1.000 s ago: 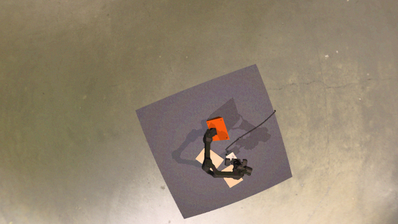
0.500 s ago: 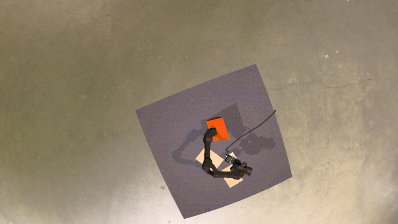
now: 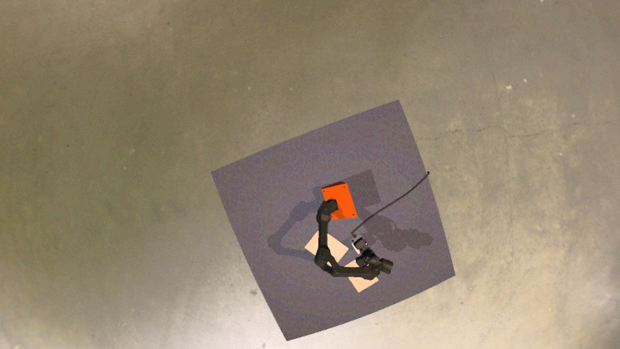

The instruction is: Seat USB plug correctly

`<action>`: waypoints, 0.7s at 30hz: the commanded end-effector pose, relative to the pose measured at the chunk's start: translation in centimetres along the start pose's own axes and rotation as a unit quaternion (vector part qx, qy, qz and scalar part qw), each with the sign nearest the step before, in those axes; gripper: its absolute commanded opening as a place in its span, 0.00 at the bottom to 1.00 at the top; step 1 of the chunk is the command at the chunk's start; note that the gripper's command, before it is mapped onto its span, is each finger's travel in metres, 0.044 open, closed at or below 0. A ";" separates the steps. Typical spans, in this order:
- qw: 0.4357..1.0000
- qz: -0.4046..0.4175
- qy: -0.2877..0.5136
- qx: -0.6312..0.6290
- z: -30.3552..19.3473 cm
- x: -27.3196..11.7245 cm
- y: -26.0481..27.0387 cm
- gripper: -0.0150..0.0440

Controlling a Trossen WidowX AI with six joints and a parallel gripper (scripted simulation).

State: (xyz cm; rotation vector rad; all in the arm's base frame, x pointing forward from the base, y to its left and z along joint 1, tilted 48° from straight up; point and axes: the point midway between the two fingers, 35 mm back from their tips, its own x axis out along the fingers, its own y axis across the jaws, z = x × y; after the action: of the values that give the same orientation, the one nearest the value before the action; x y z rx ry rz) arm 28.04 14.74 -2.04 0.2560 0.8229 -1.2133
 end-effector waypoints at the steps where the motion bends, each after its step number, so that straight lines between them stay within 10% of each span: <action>1: 0.999 0.000 0.000 0.040 0.0 0.0 0.0 0.25; 21: 0.999 0.000 0.003 0.037 0.0 0.1 0.0 0.25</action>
State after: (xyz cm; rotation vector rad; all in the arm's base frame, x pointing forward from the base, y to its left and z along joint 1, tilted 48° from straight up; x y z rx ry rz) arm 28.05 14.68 -2.10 0.3172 0.7787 -1.2459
